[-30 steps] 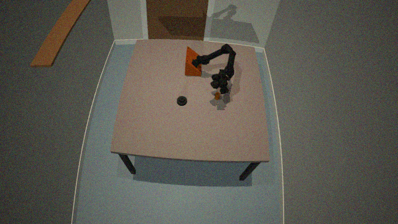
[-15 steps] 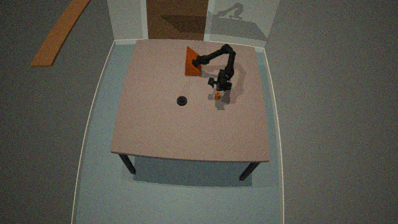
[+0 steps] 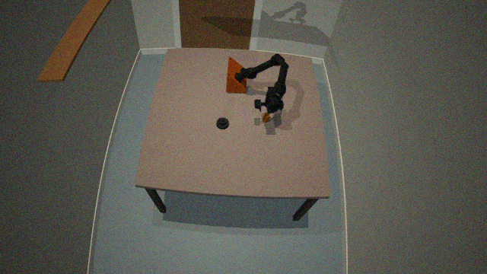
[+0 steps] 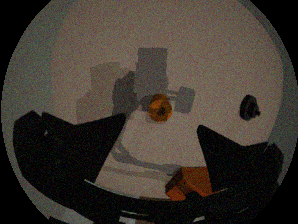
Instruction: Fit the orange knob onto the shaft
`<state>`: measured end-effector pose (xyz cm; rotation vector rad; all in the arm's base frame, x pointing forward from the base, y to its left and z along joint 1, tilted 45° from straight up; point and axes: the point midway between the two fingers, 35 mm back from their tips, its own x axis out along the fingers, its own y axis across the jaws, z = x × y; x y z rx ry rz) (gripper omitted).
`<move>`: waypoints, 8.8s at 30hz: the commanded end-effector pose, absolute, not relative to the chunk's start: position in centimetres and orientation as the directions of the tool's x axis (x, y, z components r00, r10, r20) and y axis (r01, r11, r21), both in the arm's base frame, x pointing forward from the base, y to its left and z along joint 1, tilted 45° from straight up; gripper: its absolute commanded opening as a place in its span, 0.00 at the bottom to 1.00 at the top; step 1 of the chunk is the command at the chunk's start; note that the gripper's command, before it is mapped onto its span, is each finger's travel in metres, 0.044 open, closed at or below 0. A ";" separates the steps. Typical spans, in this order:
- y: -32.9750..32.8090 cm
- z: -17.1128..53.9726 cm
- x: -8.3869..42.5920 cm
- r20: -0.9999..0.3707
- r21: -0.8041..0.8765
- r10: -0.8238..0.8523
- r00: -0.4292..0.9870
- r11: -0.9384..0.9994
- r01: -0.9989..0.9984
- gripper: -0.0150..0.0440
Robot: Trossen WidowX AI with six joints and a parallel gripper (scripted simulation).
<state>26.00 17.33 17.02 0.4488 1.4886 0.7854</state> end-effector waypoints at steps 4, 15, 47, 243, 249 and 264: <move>18.8 15.7 25.5 -0.705 0.707 0.702 -0.100 0.683 -0.186 1.00; 20.3 14.3 25.3 -0.705 0.707 0.702 -0.100 0.683 -0.186 1.00; 23.9 10.7 24.7 -0.702 0.709 0.705 -0.100 0.680 -0.185 1.00; 0.0 -5.7 34.7 -0.715 0.690 0.693 -0.095 0.678 -0.252 0.25; 0.1 -5.5 34.9 -0.715 0.665 0.693 -0.095 0.632 -0.398 0.25; 0.2 -5.9 35.2 -0.715 0.665 0.693 -0.095 0.632 -0.398 0.25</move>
